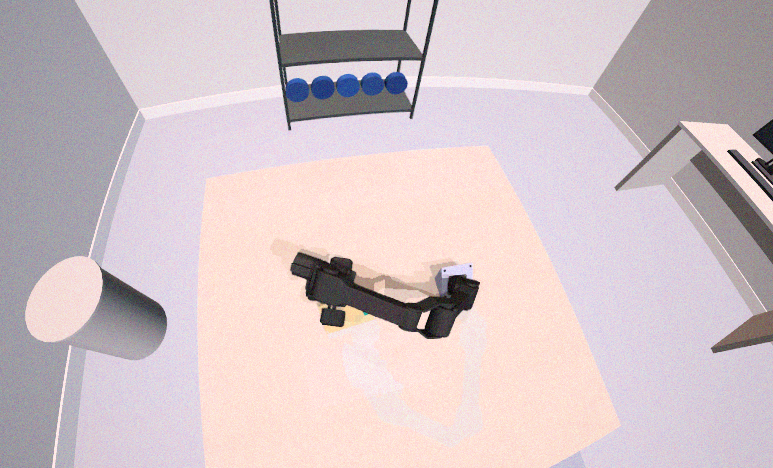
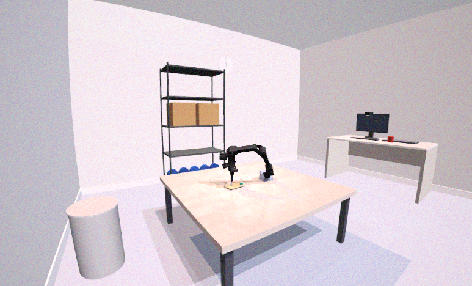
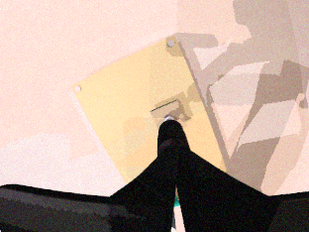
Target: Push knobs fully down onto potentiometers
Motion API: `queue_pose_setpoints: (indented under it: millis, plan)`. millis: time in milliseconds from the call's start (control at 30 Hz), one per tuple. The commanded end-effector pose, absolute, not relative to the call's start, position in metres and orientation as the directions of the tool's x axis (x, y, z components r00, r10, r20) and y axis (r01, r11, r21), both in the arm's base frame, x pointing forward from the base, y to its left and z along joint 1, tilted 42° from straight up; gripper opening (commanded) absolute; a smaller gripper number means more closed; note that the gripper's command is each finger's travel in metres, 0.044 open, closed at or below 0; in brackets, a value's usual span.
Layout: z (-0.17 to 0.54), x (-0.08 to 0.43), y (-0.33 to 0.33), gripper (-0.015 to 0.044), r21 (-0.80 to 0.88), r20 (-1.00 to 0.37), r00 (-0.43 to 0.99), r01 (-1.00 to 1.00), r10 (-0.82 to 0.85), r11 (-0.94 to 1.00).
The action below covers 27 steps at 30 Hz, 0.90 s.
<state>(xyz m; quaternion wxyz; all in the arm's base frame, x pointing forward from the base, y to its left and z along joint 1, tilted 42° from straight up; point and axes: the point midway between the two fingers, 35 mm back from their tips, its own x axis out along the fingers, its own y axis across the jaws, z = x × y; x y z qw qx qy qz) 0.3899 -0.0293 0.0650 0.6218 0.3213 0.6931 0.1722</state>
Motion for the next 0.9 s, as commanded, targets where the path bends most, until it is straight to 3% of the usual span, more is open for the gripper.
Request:
queue_pose_setpoints:
  millis: [0, 867]
  plan:
    - [0.0654, 0.3898, -0.0288, 0.0000, 0.642, -0.748, -0.019, 0.236, 0.664, 0.730]
    - [0.0605, 0.3896, -0.0244, 0.0000, 0.642, -0.748, -0.019, 0.236, 0.664, 0.730]
